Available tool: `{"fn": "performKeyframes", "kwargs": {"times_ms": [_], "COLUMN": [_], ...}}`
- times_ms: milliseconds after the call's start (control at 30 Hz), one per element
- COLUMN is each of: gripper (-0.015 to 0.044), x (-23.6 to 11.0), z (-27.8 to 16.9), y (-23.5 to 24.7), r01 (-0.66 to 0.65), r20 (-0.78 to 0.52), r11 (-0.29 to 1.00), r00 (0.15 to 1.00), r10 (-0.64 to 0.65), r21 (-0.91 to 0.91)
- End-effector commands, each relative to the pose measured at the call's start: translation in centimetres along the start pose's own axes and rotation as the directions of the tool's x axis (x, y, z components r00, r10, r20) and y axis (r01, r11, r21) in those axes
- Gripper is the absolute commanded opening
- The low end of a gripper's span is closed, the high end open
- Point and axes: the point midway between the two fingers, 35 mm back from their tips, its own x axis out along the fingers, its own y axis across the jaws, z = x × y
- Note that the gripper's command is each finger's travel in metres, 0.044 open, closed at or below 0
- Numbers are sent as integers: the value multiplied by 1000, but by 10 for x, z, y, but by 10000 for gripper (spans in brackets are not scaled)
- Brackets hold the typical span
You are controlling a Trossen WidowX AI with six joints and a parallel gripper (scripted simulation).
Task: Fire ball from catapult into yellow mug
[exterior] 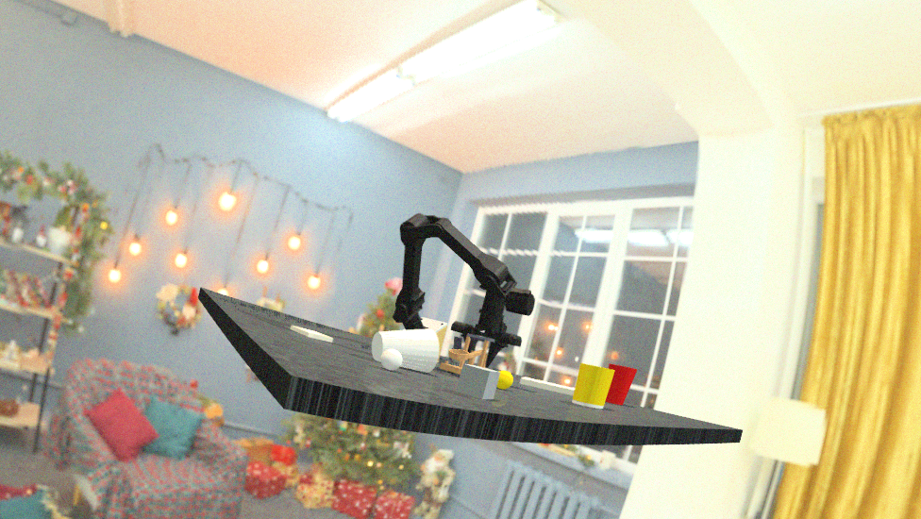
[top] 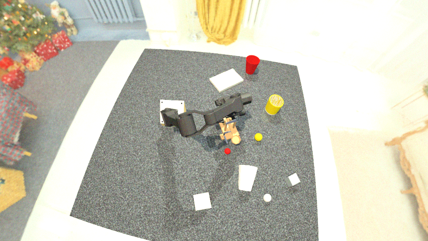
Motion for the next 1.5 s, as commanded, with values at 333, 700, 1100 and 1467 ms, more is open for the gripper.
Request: {"fn": "performKeyframes", "kwargs": {"times_ms": [333, 700, 1100, 1467], "gripper": [0, 0, 0, 0], "x": [-50, -50, -49, -48], "z": [1, 32, 70, 79], "y": [0, -10, -26, -40], "r01": [0, 1, 1, 3], "r20": [2, 4, 2, 0], "r11": [1000, 949, 743, 630], "r00": [1000, 1000, 1000, 1000], "r10": [0, -3, -3, -4], "r21": [0, 316, 670, 777]}}
